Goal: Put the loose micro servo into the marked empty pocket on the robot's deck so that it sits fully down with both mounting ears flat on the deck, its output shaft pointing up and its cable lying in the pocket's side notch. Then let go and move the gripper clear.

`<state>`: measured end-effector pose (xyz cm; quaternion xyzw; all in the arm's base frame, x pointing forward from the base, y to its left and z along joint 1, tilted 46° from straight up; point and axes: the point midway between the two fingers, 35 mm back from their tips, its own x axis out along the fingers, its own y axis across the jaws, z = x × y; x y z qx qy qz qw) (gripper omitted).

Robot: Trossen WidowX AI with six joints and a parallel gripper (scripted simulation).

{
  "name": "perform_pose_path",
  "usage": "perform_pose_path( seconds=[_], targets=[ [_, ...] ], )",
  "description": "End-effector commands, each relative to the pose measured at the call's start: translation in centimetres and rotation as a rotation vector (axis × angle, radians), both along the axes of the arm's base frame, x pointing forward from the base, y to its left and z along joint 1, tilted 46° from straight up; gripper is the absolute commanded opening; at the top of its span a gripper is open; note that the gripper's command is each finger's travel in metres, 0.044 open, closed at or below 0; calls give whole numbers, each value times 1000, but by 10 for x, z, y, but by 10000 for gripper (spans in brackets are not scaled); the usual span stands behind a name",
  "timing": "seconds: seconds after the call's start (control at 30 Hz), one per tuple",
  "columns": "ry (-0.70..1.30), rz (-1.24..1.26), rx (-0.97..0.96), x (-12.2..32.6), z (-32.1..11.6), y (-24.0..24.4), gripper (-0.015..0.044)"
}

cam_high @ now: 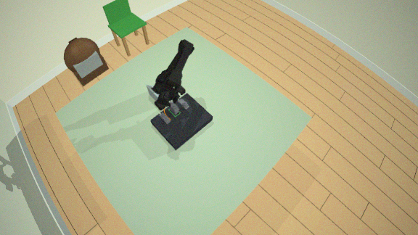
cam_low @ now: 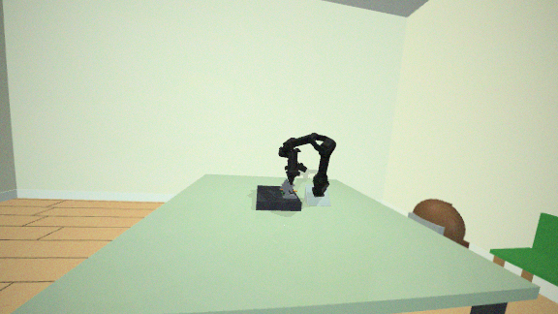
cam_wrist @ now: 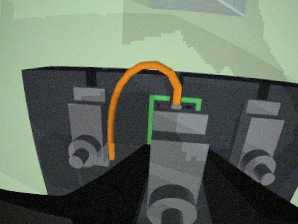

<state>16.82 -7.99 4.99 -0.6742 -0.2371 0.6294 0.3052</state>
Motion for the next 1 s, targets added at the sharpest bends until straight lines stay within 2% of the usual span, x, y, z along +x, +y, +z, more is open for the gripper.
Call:
perform_pose_path(
  seconds=[0.0, 0.97],
  targets=[
    [1, -6, 1, 0, 0, 0, 0],
    [0, -6, 1, 2, -14, 14, 0]
  ],
)
